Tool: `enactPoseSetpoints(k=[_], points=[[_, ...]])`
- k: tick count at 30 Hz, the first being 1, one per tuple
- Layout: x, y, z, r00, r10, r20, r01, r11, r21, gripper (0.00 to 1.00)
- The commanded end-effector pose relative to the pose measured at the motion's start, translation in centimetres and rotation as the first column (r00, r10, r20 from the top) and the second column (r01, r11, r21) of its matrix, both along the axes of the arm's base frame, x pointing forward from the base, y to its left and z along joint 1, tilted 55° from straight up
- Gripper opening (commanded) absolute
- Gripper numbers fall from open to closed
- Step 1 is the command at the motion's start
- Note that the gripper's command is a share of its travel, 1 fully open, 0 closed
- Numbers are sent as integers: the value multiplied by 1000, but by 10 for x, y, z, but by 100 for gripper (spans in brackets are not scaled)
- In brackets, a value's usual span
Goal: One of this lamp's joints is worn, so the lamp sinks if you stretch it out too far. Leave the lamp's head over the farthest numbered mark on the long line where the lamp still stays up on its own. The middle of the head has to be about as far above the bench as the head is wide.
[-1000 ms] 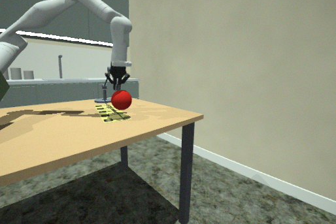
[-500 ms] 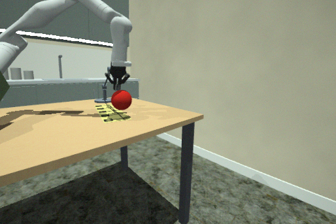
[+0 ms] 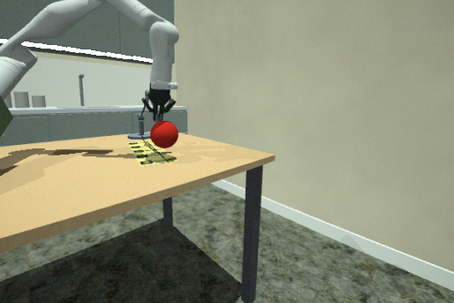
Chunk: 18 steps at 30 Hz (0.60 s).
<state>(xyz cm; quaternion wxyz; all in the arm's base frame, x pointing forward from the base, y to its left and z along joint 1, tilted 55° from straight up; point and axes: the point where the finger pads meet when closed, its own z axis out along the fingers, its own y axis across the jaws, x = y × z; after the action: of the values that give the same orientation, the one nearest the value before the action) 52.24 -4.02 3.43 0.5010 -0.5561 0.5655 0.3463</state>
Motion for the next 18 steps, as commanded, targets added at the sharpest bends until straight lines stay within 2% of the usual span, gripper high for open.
enactPoseSetpoints(k=[1,11,12,18], points=[[1,-12,-5,1000,-16,-2,16,1000,-14,0],[1,-18,-6,1000,-16,-2,16,1000,-14,0],[1,-17,-6,1000,-15,-1,15,1000,-13,100],[0,-13,-3,1000,-9,0,9,1000,-6,100]])
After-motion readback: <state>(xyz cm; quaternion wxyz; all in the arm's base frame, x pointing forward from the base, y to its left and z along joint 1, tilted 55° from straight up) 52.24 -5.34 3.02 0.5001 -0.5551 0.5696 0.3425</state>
